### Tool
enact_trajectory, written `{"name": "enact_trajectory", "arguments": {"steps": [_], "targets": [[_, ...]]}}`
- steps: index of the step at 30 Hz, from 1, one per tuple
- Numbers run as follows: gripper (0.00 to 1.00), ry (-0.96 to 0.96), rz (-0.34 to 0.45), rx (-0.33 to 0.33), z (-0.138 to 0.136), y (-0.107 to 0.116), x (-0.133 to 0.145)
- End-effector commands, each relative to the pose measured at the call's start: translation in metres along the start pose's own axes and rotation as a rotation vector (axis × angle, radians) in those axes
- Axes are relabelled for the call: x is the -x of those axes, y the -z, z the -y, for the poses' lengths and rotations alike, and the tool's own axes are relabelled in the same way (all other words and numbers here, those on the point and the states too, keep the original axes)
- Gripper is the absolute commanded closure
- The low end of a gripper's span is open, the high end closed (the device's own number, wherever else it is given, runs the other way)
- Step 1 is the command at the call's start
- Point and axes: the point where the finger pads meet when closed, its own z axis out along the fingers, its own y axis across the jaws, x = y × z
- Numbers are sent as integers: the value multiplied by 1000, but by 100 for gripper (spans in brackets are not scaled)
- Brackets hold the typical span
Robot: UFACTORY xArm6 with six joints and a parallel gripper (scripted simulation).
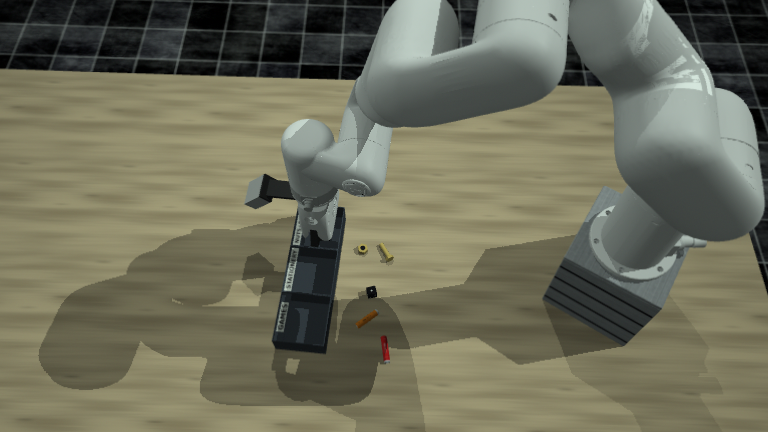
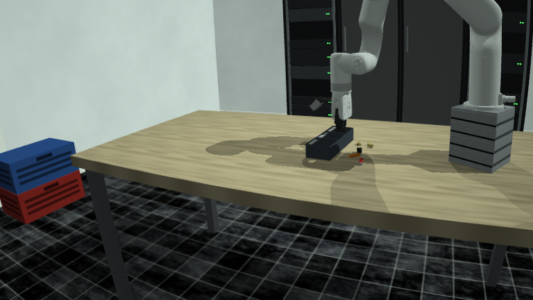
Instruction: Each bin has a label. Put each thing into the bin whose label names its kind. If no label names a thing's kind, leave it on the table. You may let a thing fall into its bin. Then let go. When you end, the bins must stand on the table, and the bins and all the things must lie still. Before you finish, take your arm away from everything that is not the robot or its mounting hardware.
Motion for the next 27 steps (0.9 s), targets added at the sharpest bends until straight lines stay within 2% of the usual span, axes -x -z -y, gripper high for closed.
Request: {"name": "enact_trajectory", "arguments": {"steps": [1,19,25,27], "targets": [[93,0,-5,0,0,6,-2],[93,0,-5,0,0,27,-2],[93,0,-5,0,0,51,-2],[93,0,-5,0,0,51,-2]]}}
